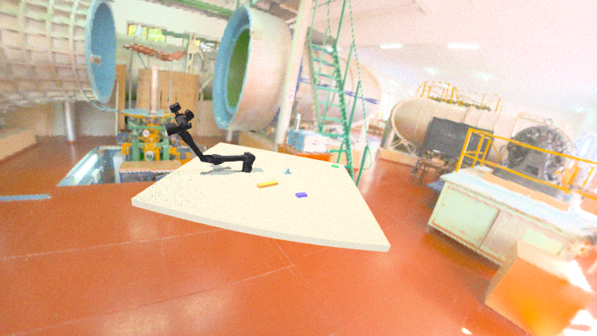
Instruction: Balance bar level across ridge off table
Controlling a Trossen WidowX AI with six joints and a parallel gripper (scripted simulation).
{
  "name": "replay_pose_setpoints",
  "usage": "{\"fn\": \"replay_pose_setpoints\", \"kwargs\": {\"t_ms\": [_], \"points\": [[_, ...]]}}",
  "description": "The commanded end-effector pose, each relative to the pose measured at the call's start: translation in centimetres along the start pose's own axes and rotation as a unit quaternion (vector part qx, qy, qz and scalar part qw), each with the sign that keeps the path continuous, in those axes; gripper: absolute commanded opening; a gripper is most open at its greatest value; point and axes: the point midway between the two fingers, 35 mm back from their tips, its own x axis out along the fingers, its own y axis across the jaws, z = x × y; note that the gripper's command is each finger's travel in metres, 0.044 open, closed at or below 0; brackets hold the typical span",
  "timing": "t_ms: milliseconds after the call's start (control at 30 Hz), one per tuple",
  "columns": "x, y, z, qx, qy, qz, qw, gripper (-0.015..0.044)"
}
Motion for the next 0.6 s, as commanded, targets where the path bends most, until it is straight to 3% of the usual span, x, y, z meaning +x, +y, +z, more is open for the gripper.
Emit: {"fn": "replay_pose_setpoints", "kwargs": {"t_ms": [0, 100, 567], "points": [[0.0, 0.1, 0.2, 0.000, -0.001, 0.001, 1.000, 0.0374], [0.6, 1.6, 2.9, 0.005, -0.017, 0.014, 1.000, 0.0315], [6.0, 3.2, 16.6, -0.079, -0.153, 0.004, 0.985, 0.0315]]}}
